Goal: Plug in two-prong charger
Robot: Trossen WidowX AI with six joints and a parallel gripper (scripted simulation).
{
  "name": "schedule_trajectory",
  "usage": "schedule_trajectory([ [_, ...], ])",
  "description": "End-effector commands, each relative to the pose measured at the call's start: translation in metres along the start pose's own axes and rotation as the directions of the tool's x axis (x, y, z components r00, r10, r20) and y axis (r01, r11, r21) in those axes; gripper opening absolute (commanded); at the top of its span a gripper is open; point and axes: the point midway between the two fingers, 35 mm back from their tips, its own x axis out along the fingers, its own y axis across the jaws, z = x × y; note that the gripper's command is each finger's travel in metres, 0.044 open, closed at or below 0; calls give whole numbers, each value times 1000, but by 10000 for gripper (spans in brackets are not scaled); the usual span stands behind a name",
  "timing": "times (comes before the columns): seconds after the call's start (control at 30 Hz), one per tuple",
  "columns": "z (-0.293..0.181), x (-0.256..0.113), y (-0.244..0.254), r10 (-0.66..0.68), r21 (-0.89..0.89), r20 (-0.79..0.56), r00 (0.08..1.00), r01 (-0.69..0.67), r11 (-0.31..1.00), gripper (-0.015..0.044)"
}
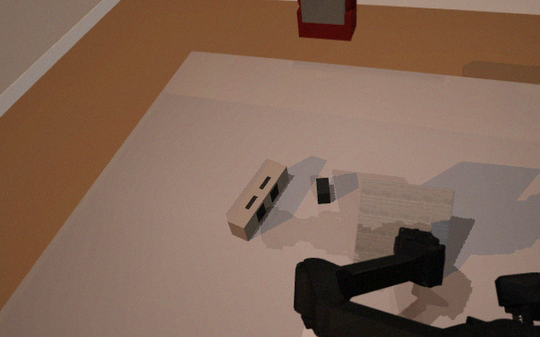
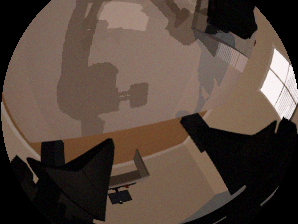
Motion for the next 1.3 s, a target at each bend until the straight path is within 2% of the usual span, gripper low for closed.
schedule_trajectory([
  [0.0, 0, 0, 0, -2, -4, 0, 1000, 2, 1000, 426],
  [0.03, -2, 1, -2, -7, -17, -1, 1000, 7, 1000, 440],
  [0.3, -20, 9, -23, -89, -213, -6, 996, 86, 973, 440],
  [0.63, -41, 17, -56, -191, -456, 0, 982, 170, 873, 440],
  [0.93, -54, 10, -77, -238, -541, -38, 970, 181, 822, 440],
  [1.27, -66, 12, -114, -324, -734, -8, 946, 215, 645, 440],
])
